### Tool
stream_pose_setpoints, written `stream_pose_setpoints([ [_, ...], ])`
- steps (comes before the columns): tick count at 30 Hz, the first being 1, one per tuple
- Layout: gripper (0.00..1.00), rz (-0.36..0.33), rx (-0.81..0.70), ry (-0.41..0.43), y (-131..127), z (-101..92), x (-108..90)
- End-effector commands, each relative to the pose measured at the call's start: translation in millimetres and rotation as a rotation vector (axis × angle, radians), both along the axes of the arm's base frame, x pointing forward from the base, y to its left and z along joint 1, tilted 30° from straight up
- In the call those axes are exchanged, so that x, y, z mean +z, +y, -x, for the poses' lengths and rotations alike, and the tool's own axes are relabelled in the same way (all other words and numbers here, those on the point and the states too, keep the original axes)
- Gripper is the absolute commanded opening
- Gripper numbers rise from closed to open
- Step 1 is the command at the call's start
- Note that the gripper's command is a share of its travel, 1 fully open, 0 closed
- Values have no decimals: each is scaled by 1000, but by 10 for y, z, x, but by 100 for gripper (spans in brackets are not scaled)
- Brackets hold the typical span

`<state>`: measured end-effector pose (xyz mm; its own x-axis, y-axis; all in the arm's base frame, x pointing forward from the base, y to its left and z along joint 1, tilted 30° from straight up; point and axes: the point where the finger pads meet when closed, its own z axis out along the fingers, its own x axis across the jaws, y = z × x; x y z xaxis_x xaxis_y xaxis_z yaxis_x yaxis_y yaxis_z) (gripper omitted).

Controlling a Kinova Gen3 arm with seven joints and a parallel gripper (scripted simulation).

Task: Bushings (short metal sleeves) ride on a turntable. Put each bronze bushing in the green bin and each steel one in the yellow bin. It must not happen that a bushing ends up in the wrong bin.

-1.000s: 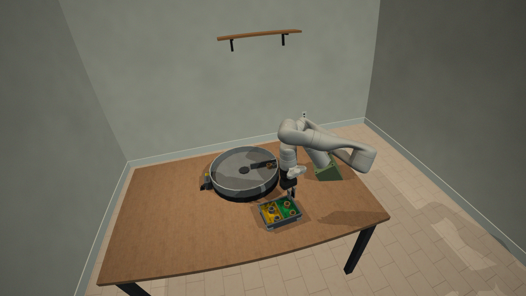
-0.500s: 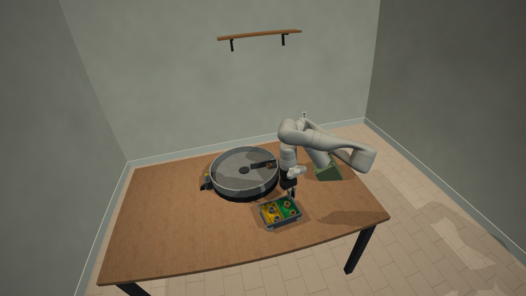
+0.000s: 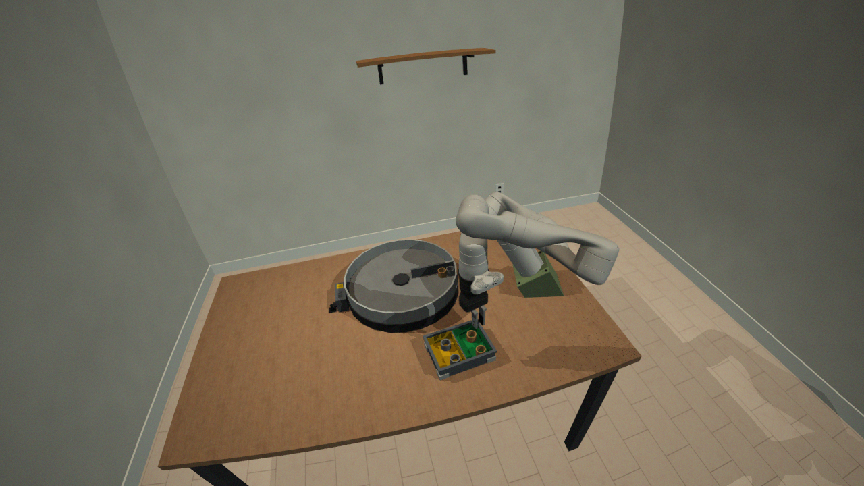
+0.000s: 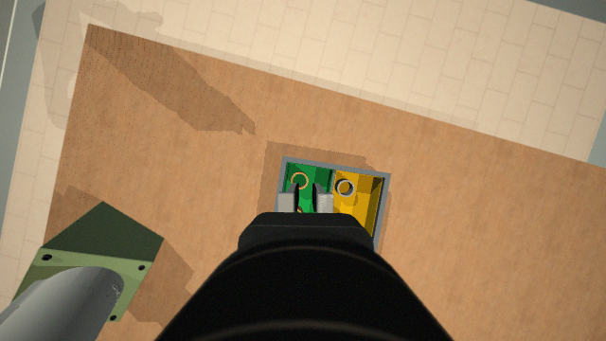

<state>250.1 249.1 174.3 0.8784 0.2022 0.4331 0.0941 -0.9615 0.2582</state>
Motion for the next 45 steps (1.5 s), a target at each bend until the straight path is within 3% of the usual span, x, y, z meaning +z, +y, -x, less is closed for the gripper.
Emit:
stream_pose_setpoints([
  [1, 42, -1, 1, -1, 3, 1, 4],
  [19, 42, -1, 1, -1, 3, 1, 4],
  [24, 40, -1, 1, 0, -591, 18, 76],
  [29, 40, -1, 1, 0, -591, 18, 76],
  [34, 40, -1, 1, 0, -1185, 35, 148],
  [37, 40, -1, 1, 0, -1185, 35, 148],
  [42, 40, -1, 1, 0, -1778, 52, 219],
  [45, 40, -1, 1, 0, -1778, 52, 219],
])
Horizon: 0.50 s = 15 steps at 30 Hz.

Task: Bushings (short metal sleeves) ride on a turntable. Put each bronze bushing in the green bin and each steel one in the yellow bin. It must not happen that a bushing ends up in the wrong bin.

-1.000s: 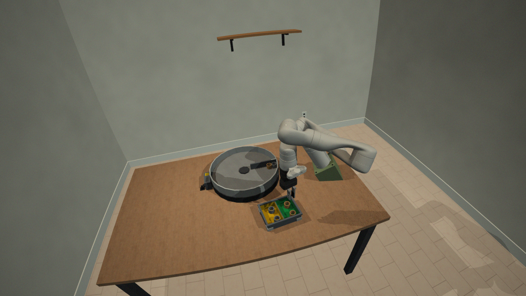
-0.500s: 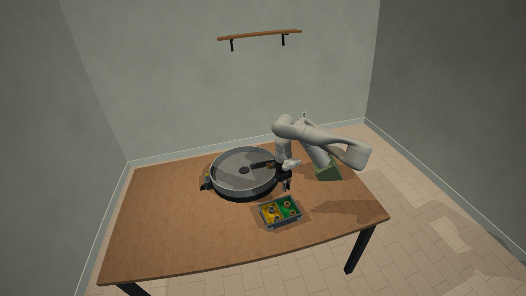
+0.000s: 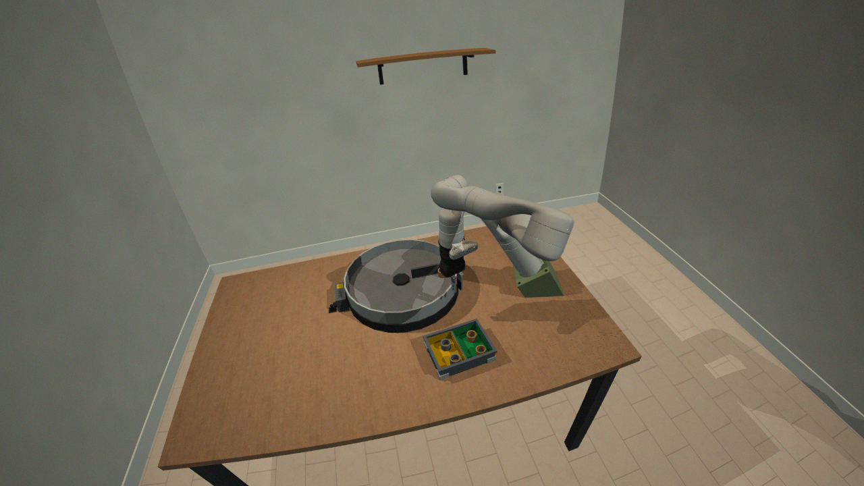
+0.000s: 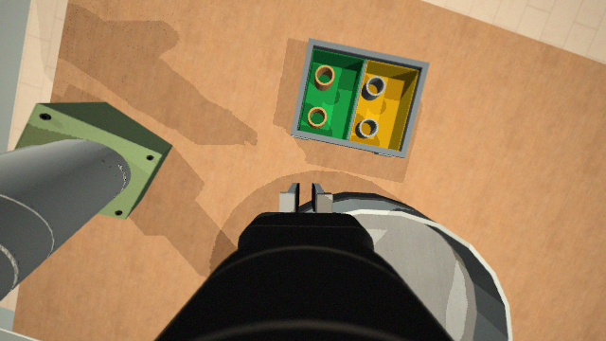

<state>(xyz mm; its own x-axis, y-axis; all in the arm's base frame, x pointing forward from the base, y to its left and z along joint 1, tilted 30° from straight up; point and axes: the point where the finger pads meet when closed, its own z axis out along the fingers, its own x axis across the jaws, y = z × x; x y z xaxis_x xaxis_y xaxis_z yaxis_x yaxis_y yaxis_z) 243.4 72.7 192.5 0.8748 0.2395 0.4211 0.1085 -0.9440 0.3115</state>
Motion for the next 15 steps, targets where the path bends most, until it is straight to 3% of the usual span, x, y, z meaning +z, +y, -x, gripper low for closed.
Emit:
stream_pose_setpoints([
  [1, 40, -57, -14, 0, -15, -14, 37],
  [2, 40, -57, -14, 0, -15, -14, 37],
  [7, 40, -57, -14, 0, -609, 3, 109],
  [10, 40, -57, -14, 0, -609, 3, 109],
  [15, 40, -57, -14, 0, -1203, 20, 180],
])
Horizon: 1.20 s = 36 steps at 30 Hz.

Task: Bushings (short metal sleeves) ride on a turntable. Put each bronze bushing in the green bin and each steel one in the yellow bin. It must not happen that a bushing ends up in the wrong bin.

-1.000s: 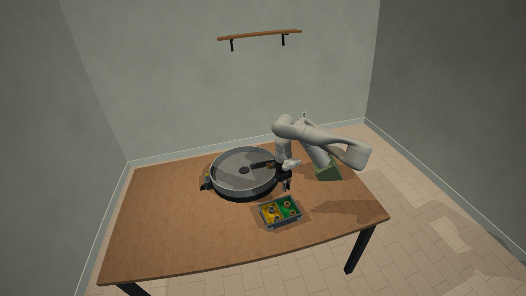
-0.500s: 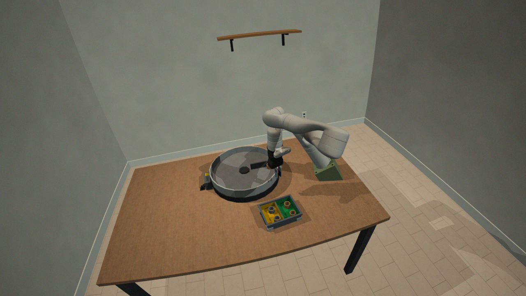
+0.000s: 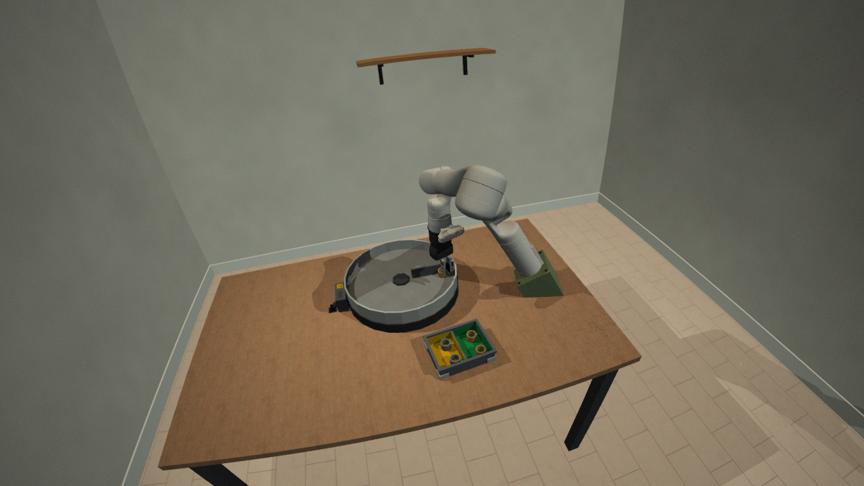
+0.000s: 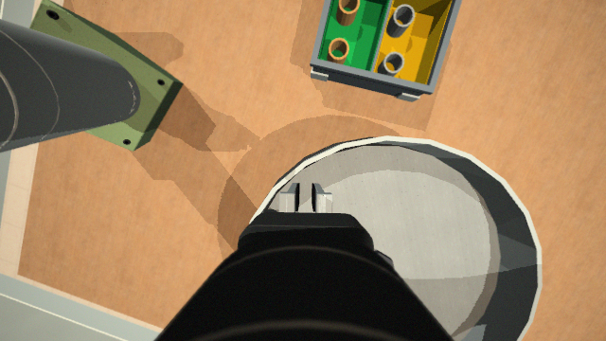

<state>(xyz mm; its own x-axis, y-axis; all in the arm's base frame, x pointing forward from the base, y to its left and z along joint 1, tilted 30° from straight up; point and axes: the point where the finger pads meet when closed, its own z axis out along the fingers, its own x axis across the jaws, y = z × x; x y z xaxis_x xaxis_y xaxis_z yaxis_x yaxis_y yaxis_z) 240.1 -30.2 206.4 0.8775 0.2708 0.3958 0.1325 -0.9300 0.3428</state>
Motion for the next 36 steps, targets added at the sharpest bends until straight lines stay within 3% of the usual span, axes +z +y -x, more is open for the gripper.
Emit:
stream_pose_setpoints([
  [1, 40, -93, -34, -18, -174, -14, 42],
  [5, 40, -93, -34, -18, -174, -14, 42],
  [10, 40, -93, -34, -18, -768, 3, 114],
  [22, 40, -93, -34, -18, -768, 3, 114],
  [36, 40, -91, -34, -17, -818, -120, -114],
])
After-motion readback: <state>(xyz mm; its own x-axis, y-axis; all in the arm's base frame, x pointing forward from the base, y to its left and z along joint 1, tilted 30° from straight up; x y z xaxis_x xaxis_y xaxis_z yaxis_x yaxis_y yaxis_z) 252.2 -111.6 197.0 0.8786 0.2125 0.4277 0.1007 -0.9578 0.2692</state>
